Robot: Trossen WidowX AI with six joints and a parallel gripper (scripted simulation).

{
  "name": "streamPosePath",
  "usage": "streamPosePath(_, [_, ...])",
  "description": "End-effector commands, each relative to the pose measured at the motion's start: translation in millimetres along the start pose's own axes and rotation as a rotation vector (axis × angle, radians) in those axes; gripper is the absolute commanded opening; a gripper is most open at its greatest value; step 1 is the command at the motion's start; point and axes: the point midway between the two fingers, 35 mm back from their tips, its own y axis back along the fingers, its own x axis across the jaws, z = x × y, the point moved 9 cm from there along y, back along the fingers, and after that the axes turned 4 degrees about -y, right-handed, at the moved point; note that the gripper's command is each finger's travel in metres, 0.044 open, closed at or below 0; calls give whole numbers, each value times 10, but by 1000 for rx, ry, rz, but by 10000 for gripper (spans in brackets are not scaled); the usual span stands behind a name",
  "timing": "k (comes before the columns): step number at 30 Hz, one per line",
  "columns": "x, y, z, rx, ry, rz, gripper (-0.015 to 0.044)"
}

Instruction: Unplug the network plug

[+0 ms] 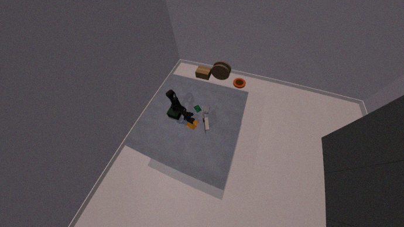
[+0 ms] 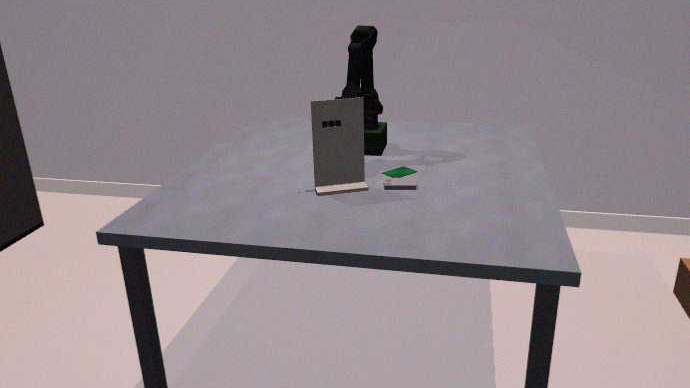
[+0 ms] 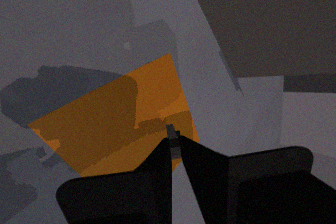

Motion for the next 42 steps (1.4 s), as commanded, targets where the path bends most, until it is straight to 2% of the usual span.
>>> streamPosePath(1, [52,-26,-2,-3,5,11,0])
streamPosePath(26, [48,-52,-16,0,0,6,0])
streamPosePath(32, [48,-52,-16,0,0,6,156])
streamPosePath(42, [45,-25,-15,0,0,7,156])
